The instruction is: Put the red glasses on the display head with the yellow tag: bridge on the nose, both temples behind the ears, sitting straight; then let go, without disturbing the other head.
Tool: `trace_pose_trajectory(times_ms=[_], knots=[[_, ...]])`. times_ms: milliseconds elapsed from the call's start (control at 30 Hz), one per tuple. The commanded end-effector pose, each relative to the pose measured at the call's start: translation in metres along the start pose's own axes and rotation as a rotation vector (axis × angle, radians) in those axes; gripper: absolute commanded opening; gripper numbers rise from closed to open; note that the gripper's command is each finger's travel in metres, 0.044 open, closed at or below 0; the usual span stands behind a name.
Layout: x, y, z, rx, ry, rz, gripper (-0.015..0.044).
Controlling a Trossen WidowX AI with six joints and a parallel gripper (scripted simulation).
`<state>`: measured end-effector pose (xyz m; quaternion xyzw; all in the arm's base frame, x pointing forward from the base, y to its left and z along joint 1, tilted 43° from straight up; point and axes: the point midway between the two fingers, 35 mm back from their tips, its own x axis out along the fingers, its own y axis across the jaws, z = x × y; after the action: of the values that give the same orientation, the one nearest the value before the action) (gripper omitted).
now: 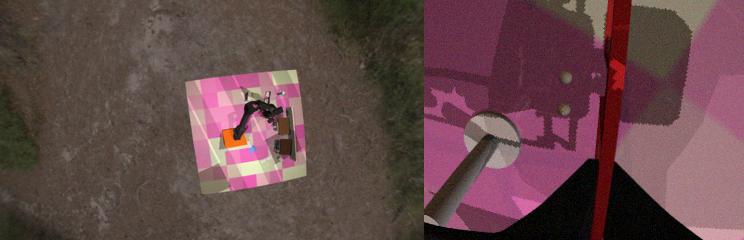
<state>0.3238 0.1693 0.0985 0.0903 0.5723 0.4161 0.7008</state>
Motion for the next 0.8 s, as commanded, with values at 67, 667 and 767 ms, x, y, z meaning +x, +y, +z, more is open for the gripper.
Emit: trace_pose_trajectory(times_ms=[67,667,767], knots=[[0.0008,-0.0013,0.0034,-0.003,0.002,0.004,0.0000],[0.0008,-0.0028,0.0100,-0.003,0.002,0.004,0.0000],[0.0008,-0.0029,0.0098,-0.003,0.002,0.004,0.0000]])
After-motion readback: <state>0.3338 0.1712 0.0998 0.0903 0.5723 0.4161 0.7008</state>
